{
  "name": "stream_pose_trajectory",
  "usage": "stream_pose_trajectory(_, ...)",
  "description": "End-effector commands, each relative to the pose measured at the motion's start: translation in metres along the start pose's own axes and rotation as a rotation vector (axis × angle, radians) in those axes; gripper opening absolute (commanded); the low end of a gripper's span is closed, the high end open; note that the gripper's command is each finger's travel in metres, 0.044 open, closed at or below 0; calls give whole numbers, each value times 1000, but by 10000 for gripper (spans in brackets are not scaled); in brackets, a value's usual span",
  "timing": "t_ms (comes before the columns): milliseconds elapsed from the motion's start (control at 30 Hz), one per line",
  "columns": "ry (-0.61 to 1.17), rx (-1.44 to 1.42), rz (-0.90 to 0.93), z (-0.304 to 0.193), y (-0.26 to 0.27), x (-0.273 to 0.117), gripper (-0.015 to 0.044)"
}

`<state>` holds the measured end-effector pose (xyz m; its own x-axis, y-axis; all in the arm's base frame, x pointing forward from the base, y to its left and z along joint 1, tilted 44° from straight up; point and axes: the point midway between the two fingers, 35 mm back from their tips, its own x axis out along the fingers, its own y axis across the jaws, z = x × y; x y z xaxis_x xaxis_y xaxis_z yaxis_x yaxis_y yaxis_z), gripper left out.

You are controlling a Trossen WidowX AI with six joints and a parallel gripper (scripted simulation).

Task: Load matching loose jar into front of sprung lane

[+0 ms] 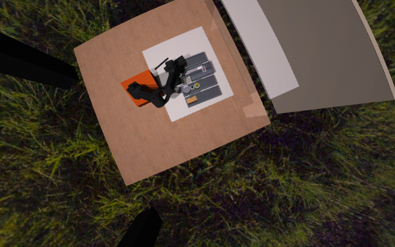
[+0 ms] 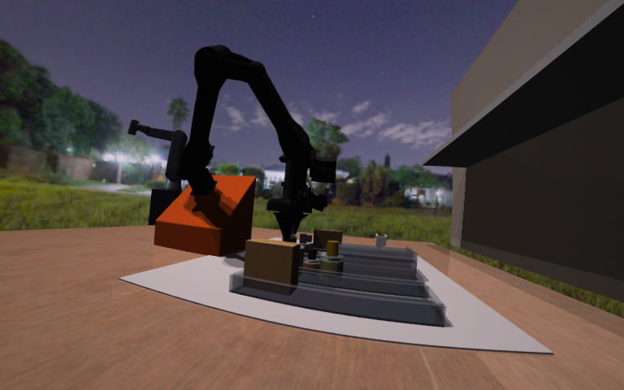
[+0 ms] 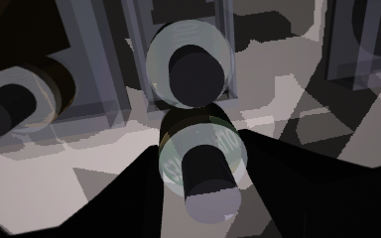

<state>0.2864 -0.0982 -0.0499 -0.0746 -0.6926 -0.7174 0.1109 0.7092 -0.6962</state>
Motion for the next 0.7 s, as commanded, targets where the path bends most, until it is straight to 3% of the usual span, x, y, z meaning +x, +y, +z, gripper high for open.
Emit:
stream_pose_trajectory(0, -21, 17, 0, 11, -1, -2, 0)
stream_pose_trajectory(667, -22, 17, 0, 20, -2, -3, 0)
